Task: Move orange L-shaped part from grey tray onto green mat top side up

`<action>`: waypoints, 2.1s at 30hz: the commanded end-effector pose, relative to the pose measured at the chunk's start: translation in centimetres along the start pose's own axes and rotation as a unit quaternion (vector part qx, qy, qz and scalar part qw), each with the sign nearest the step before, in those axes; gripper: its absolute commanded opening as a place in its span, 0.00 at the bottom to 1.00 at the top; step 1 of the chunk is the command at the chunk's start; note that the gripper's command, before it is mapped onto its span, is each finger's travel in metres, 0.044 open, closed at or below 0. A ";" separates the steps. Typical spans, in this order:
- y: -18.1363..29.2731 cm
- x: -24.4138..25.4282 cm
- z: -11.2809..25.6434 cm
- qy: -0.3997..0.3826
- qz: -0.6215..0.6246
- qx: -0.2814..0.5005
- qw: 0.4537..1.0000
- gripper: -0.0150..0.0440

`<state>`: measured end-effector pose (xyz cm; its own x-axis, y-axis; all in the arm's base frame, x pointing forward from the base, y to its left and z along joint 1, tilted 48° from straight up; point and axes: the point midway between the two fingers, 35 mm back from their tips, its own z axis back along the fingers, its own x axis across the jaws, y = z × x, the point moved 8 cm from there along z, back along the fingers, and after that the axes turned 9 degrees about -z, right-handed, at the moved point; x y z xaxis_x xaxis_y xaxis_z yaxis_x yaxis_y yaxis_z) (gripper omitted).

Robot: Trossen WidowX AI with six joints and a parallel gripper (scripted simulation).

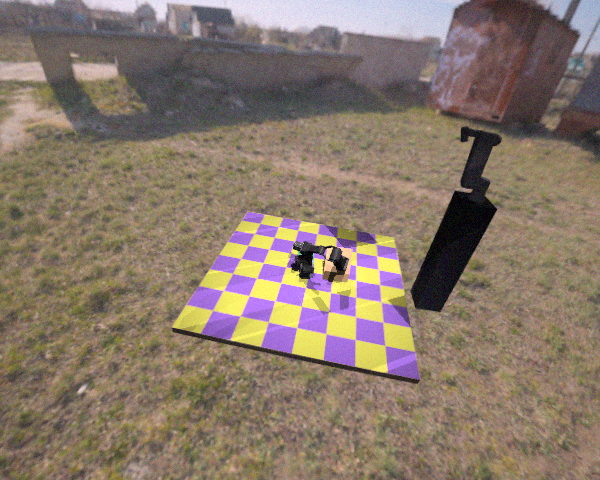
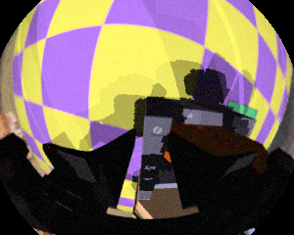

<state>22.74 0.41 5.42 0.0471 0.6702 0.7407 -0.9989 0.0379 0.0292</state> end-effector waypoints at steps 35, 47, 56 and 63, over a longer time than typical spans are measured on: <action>0.1 -0.1 10.9 0.003 -0.004 0.004 1.000 0.56; 0.0 -0.1 10.5 0.004 -0.007 -0.002 1.000 0.56; 0.0 -0.1 10.5 0.004 -0.007 -0.002 1.000 0.56; -0.2 -0.5 10.5 0.004 -0.058 -0.002 0.998 0.69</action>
<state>22.68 -7.49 12.34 0.0895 0.6734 0.7338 -0.9959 0.0690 0.0582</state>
